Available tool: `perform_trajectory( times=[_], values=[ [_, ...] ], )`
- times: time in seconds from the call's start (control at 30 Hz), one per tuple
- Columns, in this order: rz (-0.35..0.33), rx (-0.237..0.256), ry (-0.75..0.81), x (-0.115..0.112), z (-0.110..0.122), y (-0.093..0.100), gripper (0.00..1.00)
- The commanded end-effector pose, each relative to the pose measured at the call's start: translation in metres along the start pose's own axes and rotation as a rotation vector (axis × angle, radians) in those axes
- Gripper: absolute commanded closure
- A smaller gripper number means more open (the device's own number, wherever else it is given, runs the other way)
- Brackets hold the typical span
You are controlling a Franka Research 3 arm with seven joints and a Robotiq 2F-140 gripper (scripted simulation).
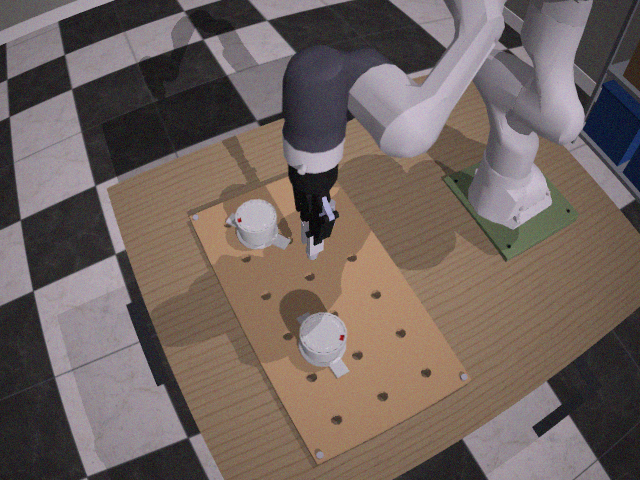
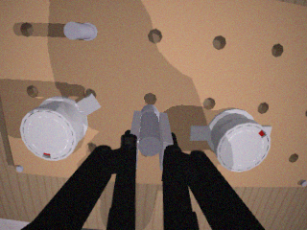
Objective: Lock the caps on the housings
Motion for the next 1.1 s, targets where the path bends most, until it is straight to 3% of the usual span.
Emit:
perform_trajectory(
  times=[0.0,1.07],
  values=[
    [-0.012,-0.002,0.003,-0.003,0.0,-0.005,0.9],
    [-0.012,-0.002,0.003,-0.004,0.0,-0.052,0.9]
  ],
)
Point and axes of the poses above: the point where the finger pads meet when closed, its own y axis back along the fingers, its own z axis across the jaws, x = y × z, the point moved 9 cm from there along y, back along the fingers, and after that the axes turned 10 degrees about y, right-handed, at the moved point
